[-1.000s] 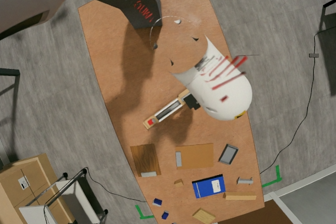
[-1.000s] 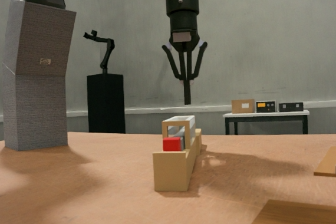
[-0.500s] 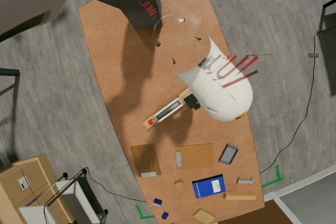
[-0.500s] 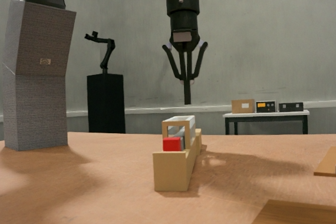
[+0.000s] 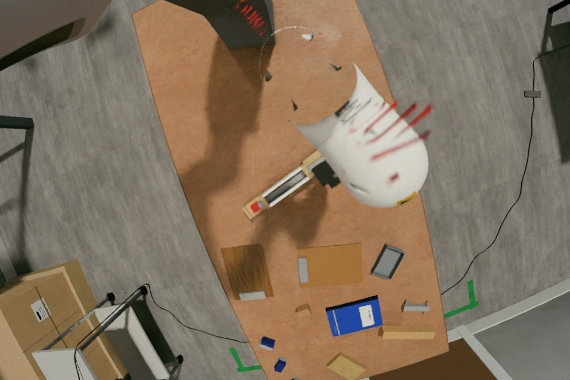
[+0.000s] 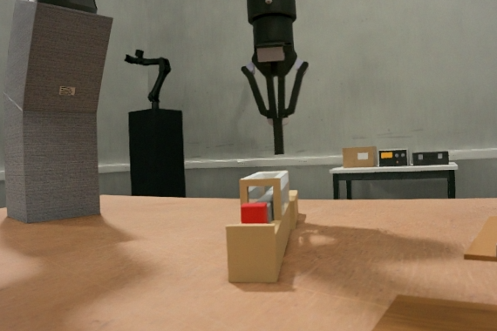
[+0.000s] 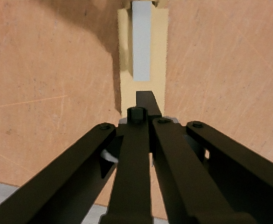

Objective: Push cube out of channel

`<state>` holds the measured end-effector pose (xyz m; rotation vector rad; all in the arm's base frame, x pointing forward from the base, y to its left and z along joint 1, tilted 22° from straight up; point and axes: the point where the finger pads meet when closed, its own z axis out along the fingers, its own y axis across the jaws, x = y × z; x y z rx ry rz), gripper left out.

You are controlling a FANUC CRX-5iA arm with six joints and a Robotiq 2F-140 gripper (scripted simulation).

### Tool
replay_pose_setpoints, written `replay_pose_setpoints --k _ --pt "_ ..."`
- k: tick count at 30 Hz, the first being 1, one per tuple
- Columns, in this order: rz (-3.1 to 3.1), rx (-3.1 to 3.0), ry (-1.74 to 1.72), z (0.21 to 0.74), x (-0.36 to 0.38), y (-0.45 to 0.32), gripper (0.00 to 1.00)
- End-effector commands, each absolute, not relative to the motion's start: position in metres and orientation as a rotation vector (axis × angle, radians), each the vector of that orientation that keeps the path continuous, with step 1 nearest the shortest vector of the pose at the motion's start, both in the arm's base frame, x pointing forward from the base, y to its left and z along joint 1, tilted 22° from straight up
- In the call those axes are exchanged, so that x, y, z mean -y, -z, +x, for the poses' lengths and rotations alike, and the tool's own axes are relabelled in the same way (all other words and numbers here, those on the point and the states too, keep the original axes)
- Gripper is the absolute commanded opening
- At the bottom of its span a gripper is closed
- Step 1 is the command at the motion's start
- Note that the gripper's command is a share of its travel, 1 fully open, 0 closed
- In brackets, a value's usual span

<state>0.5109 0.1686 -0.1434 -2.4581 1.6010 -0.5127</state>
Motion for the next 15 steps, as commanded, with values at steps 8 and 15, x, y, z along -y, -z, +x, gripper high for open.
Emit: replay_pose_setpoints --k 8,15 --pt "-2.370 -1.533 0.502 0.601 -0.127 0.105 0.10" --pt "-2.428 -1.561 0.518 0.621 -0.016 0.090 0.10"
